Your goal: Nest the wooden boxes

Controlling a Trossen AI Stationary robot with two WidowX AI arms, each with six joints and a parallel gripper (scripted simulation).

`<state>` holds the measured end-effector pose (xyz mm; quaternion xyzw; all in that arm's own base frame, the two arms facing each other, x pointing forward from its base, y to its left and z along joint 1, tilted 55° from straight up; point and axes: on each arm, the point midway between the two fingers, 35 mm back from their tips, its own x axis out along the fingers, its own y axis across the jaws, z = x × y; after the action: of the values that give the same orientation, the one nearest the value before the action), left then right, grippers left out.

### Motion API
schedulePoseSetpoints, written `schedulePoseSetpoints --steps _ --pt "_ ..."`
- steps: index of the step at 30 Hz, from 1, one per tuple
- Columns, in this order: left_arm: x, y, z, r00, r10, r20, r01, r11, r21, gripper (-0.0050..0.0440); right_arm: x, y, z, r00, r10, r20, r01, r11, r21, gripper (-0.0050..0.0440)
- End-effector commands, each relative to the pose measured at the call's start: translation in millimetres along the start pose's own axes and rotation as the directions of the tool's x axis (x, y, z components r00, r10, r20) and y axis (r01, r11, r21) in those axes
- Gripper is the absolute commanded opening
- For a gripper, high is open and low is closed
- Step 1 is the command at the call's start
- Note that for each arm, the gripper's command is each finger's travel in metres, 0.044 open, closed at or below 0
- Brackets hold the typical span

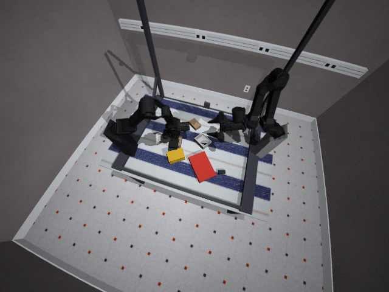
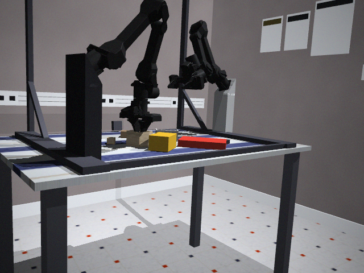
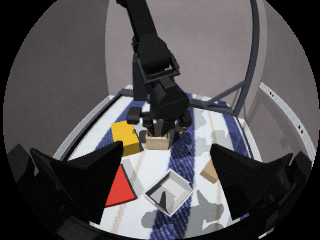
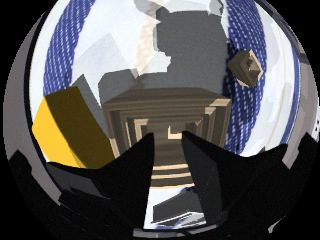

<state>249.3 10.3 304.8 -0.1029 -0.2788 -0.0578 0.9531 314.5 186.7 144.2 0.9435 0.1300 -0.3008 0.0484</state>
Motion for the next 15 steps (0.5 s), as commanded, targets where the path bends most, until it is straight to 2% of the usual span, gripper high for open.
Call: schedulePoseSetpoints --steps 1,15 --pt "1.0 -1.8 8.6 1.0 -0.007 0.026 0.007 1.0 0.003 0.04 0.2 0.0 -5.9 1.0 -0.005 -0.014 0.005 1.0 0.004 0.0187" --pt "1.0 -1.8 8.6 1.0 -0.007 0.026 0.007 1.0 0.003 0.04 -1.5 0.1 -4.7 1.0 -0.005 -0.019 0.005 1.0 0.006 0.0187"
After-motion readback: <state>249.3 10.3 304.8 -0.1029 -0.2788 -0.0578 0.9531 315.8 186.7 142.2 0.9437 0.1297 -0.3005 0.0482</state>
